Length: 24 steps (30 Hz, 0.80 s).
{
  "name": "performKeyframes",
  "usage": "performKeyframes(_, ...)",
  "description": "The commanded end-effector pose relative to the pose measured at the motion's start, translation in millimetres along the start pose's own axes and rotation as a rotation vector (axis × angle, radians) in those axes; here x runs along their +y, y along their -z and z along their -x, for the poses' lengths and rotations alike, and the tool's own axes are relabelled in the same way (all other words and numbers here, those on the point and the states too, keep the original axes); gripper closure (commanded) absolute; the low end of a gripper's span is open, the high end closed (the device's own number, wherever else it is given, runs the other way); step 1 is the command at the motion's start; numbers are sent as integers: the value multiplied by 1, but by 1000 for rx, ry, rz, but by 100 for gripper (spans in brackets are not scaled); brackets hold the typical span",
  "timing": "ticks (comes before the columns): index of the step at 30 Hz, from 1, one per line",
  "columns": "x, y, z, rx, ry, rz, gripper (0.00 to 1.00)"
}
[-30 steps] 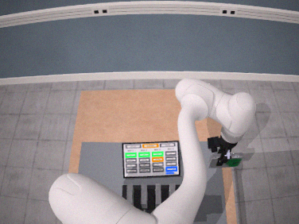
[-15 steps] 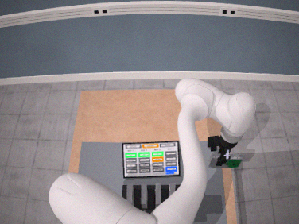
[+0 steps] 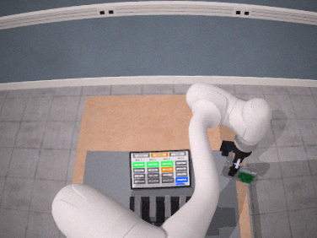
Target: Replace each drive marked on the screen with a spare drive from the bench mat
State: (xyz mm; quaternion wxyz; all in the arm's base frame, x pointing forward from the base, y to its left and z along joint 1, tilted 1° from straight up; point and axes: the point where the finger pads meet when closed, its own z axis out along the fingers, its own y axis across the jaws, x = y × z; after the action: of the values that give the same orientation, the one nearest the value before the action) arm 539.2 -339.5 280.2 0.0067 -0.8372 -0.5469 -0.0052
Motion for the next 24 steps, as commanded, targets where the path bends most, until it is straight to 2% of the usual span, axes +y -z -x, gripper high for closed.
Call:
performKeyframes(1, 0, 1, 0, -4, -102, 1, 90)
performKeyframes(15, 0, 1, 0, 6, -143, 0, 90)
performKeyframes(20, -1, -1, 0, 76, -143, 1, 90)
performKeyframes(22, -1, -1, 0, 76, -143, 1, 90)
performKeyframes(24, -1, -1, 0, 122, -143, 4, 90)
